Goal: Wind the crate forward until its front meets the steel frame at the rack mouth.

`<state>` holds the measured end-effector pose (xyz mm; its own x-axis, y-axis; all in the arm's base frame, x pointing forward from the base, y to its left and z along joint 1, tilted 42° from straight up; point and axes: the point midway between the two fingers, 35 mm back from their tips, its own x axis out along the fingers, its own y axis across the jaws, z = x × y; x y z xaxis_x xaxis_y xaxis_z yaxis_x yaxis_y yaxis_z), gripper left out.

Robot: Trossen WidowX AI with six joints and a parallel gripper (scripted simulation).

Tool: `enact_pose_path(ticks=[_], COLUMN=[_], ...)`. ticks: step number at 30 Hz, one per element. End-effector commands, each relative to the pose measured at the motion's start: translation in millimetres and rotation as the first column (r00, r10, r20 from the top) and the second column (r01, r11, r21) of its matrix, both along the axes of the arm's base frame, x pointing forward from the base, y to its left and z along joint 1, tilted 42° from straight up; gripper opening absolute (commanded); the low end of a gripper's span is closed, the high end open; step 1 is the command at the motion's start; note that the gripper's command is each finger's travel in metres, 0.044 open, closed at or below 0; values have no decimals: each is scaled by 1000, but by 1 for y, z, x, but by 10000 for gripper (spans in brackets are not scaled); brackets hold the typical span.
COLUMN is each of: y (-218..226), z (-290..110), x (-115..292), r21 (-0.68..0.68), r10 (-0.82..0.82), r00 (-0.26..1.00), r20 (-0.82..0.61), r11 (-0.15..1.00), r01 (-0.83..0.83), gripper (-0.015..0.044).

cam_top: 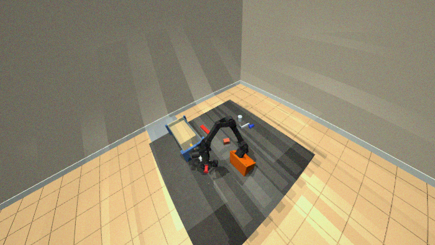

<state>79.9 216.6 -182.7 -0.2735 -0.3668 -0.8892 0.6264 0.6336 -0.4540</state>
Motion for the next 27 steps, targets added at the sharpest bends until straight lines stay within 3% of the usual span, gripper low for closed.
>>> enact_pose_path(ticks=[1, 27], y=[-18, -51], z=[11, 39], x=[-3, 4], r21=[-43, -47], r10=[-1, -1], r00=[1000, 1000], r20=[-7, -7], r11=[999, 999], r01=[1, 1], gripper=[0, 0])
